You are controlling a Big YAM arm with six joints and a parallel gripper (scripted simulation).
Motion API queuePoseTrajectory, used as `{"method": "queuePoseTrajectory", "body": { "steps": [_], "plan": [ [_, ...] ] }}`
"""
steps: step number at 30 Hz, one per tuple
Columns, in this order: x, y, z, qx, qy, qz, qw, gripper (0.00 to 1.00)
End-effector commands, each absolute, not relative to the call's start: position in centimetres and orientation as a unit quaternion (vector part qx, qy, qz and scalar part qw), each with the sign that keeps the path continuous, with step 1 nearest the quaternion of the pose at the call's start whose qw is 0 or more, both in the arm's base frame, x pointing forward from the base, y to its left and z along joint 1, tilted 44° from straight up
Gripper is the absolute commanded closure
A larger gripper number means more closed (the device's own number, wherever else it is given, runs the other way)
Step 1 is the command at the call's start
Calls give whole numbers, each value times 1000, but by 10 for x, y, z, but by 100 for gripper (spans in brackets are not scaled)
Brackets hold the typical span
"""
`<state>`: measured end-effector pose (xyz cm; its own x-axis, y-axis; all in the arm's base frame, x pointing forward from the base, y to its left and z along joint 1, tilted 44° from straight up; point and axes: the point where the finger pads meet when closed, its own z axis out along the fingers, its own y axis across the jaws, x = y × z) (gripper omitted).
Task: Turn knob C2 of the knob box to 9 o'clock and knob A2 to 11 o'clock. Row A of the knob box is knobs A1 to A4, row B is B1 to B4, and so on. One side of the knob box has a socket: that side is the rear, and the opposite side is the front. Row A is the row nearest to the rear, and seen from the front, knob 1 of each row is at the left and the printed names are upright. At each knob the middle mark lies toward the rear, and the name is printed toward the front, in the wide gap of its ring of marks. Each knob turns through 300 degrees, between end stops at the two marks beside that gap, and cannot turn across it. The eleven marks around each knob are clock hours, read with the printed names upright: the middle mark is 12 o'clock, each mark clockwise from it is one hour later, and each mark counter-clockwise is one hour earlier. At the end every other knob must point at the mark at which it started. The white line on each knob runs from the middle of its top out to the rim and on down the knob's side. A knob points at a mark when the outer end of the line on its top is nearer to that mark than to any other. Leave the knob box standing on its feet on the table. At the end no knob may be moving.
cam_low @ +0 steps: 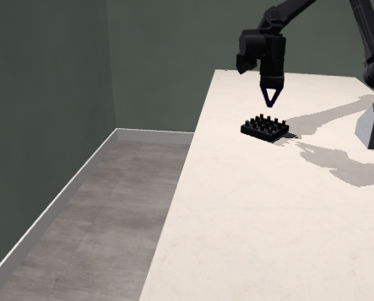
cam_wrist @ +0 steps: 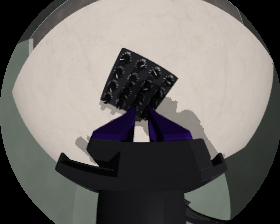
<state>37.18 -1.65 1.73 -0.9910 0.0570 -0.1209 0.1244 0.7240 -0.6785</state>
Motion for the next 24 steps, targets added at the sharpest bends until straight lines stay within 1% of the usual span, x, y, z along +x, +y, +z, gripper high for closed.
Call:
{"method": "queuePoseTrajectory", "body": {
  "steps": [1, 20, 24],
  "plan": [
    [390, -15, 34, 118, 921, -361, 84, 82],
    [401, -18, 45, 301, 878, -338, 155, 82],
    [394, -21, 40, 309, 875, -340, 151, 82]
  ]
}}
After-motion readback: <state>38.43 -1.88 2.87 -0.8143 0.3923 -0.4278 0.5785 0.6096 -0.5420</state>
